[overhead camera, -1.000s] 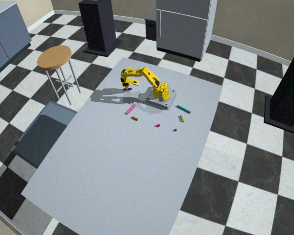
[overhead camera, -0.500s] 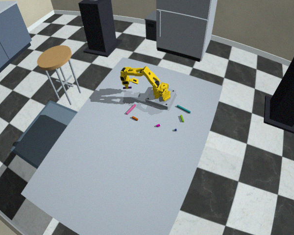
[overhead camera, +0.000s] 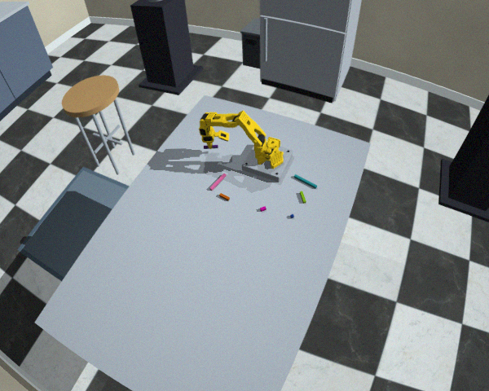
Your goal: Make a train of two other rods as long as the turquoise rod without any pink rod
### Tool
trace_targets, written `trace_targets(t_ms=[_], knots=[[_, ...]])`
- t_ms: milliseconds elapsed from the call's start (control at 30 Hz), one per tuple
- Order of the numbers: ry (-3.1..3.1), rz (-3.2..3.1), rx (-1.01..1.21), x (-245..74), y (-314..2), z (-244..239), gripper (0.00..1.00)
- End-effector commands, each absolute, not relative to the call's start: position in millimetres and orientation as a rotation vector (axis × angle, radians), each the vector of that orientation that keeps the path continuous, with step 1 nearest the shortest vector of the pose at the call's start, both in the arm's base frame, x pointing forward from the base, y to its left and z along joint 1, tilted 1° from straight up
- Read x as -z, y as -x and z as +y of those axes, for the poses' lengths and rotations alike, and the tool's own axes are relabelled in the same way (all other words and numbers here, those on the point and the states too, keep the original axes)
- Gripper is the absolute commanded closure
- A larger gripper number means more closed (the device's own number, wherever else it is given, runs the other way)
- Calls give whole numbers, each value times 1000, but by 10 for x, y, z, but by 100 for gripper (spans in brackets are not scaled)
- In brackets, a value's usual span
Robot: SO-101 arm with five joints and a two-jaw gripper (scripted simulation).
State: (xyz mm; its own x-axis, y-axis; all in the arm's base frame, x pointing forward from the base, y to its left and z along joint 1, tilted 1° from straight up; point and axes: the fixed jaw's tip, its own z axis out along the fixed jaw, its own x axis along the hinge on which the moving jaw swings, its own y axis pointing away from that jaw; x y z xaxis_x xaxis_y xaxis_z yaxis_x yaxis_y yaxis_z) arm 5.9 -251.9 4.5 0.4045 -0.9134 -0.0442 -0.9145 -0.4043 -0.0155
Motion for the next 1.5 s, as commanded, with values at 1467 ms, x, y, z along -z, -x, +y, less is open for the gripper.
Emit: trace_targets(t_ms=[1467], knots=[[2264,2182,-33,-65,-1776,-1341,100]])
